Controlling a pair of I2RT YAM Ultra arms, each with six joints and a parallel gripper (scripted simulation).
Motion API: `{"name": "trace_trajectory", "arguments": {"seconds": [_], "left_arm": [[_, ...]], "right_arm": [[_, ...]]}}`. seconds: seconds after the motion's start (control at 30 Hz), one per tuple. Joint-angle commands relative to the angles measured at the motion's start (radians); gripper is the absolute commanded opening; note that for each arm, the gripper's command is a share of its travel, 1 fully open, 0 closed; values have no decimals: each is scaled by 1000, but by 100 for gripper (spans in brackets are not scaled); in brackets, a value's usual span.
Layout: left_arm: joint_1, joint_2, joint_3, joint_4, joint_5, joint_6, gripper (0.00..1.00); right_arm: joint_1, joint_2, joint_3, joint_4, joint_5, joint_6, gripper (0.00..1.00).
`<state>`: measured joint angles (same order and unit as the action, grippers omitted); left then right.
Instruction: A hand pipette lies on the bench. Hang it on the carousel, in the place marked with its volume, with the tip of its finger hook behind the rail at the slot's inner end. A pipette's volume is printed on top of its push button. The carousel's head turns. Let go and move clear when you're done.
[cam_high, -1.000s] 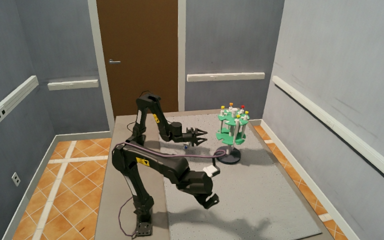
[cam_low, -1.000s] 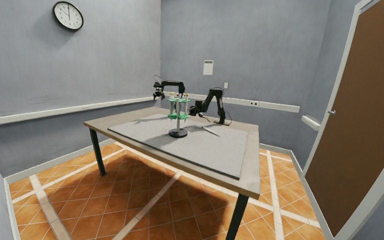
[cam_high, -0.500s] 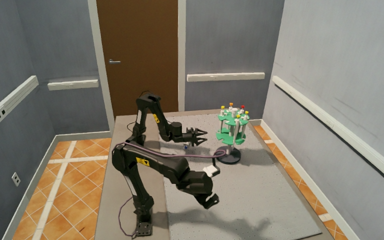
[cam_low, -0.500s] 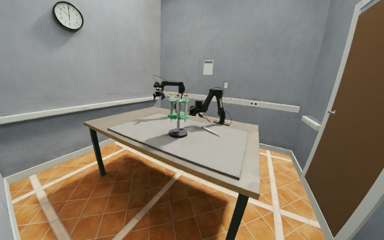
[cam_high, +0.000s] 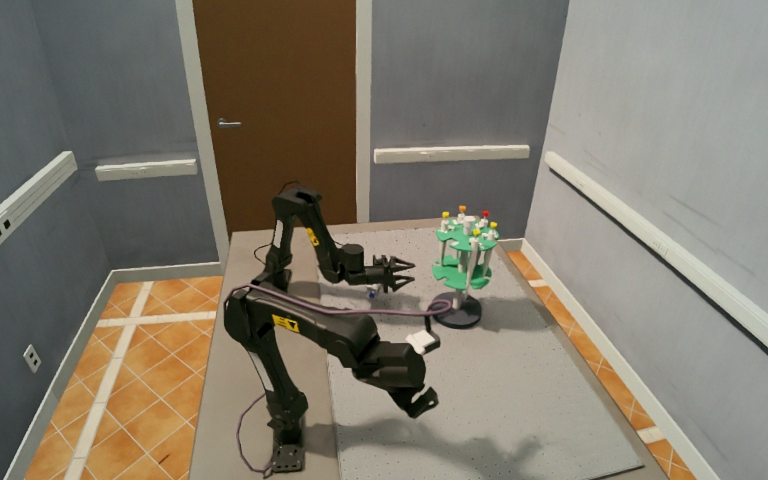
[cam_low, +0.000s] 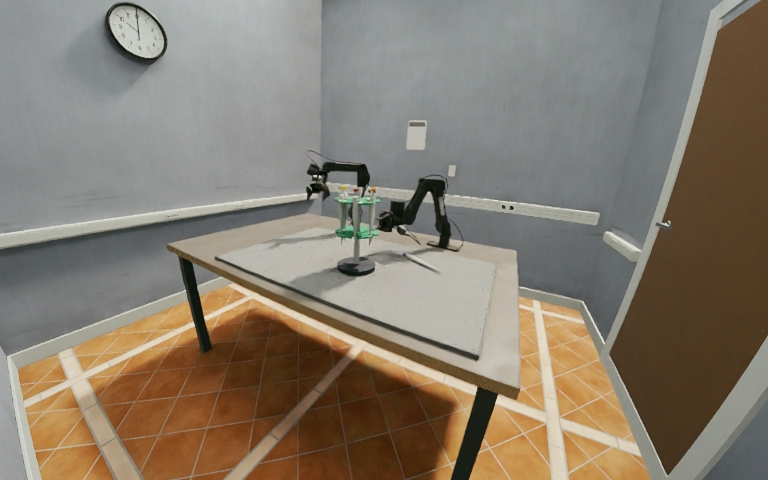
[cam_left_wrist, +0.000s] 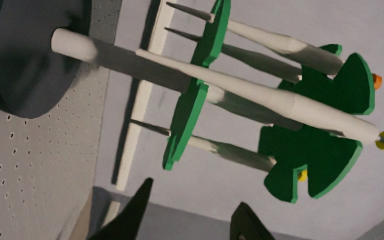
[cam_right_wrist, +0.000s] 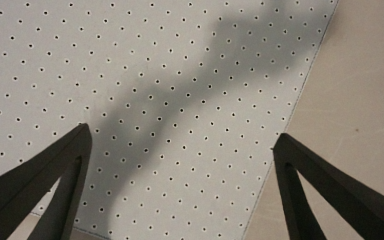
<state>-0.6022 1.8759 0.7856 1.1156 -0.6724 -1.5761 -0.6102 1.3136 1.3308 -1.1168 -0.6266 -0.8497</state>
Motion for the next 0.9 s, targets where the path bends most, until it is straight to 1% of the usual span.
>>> {"name": "trace_trajectory", "arguments": {"seconds": [0.0, 0.23, 0.3, 0.53, 0.57, 0.87], "left_arm": [[-4, 16, 11, -28, 8, 13, 49], [-10, 29, -3, -13, 2, 13, 49], [-13, 37, -7, 17, 0, 13, 49], [-3, 23, 3, 9, 0, 5, 49], [-7, 39, -8, -4, -1, 13, 49], [-7, 39, -8, -4, -1, 13, 49]], "right_arm": [[-12, 4, 11, 14, -21, -7, 100], [-12, 4, 11, 14, -21, -7, 100], [-12, 4, 11, 14, -21, -7, 100], [-12, 4, 11, 14, -21, -7, 100], [-12, 4, 11, 14, -21, -7, 100], [-12, 4, 11, 14, -21, -7, 100]]}}
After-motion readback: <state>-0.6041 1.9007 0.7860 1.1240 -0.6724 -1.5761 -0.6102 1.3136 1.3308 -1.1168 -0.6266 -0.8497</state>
